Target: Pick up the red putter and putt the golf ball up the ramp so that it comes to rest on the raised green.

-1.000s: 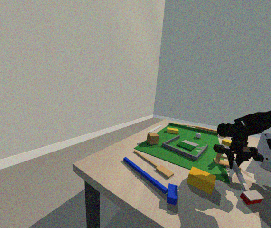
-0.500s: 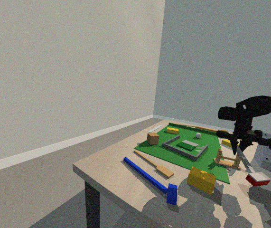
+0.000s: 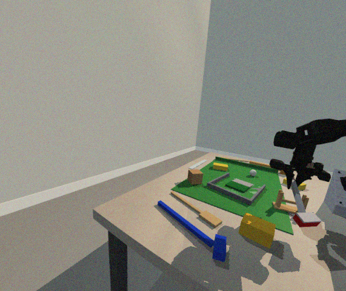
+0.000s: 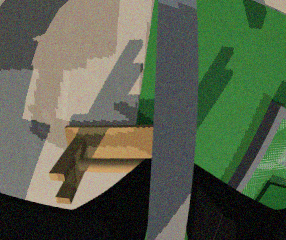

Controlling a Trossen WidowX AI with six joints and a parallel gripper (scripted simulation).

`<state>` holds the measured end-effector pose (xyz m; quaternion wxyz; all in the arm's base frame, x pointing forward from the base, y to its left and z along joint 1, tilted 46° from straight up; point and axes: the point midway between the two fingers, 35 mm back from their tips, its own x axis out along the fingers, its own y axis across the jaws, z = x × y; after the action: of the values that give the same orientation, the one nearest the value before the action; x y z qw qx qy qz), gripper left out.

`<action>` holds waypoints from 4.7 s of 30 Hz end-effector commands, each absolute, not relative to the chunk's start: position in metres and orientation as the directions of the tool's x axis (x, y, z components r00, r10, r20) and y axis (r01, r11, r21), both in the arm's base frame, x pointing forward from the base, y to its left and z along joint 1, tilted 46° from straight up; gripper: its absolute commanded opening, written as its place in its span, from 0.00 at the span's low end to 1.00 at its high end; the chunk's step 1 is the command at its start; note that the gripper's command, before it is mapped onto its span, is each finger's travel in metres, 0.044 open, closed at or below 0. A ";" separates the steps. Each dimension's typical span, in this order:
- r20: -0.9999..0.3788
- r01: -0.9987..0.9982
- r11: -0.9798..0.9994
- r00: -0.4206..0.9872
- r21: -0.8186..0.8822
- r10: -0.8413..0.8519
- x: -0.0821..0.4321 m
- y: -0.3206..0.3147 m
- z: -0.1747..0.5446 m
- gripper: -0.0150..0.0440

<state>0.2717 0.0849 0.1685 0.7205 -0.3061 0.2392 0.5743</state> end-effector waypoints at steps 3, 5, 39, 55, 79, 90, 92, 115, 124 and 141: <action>-0.783 -0.948 0.248 0.307 -0.201 0.540 0.305 0.041 0.146 0.25; -0.807 -0.938 0.273 0.326 -0.212 0.492 0.313 0.026 0.140 0.25; -0.956 -0.744 0.633 0.026 -0.213 -0.291 0.324 -0.227 -0.005 0.25; -0.869 -0.700 0.687 -0.200 -0.195 -0.452 0.285 -0.289 -0.044 0.25; -0.871 -0.700 0.687 -0.200 -0.194 -0.449 0.293 -0.254 -0.079 0.25; -0.871 -0.700 0.687 -0.200 -0.194 -0.449 0.296 -0.241 -0.092 0.25; -0.871 -0.700 0.687 -0.200 -0.193 -0.449 0.296 -0.240 -0.093 0.25; -0.870 -0.700 0.687 -0.200 -0.195 -0.450 0.287 -0.259 -0.114 0.25; -0.876 -0.699 0.690 -0.198 -0.189 -0.440 0.304 -0.235 -0.088 0.25; -0.874 -0.700 0.688 -0.199 -0.191 -0.444 0.329 -0.180 -0.009 0.25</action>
<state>0.3292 -0.1723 -0.0218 0.5067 -0.3765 0.7642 0.1325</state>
